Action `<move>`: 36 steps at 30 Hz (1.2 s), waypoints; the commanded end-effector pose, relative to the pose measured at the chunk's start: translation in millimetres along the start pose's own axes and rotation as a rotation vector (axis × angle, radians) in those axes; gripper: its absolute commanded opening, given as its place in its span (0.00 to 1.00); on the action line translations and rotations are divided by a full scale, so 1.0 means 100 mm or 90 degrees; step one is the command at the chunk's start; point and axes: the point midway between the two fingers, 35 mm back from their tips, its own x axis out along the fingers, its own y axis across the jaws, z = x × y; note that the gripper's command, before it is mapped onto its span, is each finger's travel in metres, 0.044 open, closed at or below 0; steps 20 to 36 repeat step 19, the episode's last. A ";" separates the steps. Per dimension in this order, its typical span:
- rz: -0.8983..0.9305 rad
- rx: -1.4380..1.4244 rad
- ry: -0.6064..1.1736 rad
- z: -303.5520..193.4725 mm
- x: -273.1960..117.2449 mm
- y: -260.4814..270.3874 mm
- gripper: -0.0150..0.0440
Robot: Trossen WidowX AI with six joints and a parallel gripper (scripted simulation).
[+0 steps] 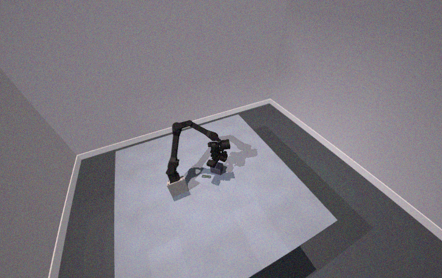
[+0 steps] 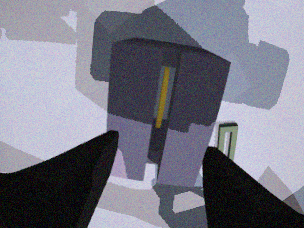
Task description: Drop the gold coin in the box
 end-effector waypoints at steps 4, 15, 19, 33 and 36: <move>0.002 -0.004 -0.006 0.02 -0.17 0.01 0.88; 0.003 0.001 0.000 -0.02 -0.56 -0.02 1.00; 0.003 0.001 0.000 -0.02 -0.56 -0.02 1.00; 0.003 0.001 0.000 -0.02 -0.56 -0.02 1.00; 0.003 0.001 0.000 -0.02 -0.56 -0.02 1.00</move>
